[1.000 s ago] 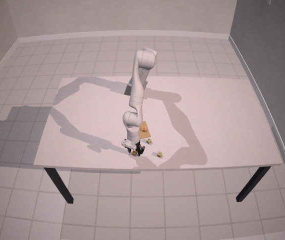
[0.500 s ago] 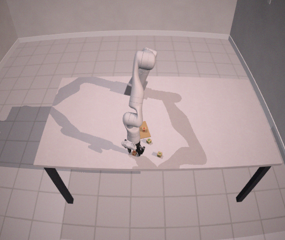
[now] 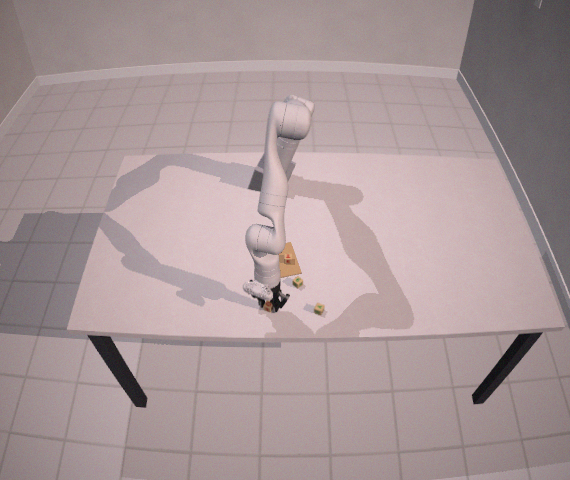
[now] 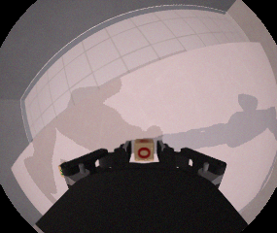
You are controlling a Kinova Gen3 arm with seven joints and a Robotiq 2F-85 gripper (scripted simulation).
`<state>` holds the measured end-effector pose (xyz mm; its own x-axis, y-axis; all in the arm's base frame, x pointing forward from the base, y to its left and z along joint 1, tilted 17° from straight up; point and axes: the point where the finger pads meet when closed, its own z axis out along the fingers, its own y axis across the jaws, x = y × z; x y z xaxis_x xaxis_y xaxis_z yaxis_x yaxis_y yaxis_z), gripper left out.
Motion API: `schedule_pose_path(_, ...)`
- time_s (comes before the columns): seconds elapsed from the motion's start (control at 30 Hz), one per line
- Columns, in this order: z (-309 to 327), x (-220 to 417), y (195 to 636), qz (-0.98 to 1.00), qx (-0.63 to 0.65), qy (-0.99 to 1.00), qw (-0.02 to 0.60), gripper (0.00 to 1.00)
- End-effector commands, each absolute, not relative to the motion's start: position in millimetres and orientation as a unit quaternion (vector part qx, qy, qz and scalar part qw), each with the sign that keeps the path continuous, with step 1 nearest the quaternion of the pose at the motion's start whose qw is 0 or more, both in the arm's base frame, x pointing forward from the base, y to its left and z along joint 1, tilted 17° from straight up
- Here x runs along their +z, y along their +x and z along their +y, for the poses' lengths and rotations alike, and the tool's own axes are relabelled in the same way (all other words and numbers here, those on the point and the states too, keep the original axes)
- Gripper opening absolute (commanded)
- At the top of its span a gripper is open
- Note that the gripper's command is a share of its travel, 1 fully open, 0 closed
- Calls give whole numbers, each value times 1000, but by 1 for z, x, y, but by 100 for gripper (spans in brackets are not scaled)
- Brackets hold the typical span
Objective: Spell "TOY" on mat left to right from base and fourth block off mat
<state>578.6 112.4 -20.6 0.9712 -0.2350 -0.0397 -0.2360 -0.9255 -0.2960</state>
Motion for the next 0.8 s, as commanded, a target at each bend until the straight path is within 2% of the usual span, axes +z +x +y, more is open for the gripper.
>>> schedule_pose_path(0.0, 112, -20, 579, 120, 1, -981, 151, 41)
schedule_pose_path(0.13, 112, -20, 579, 120, 1, -981, 151, 41)
schedule_pose_path(0.17, 112, -20, 579, 120, 1, -981, 151, 21)
schedule_pose_path(0.77, 112, -20, 579, 120, 1, -981, 151, 21)
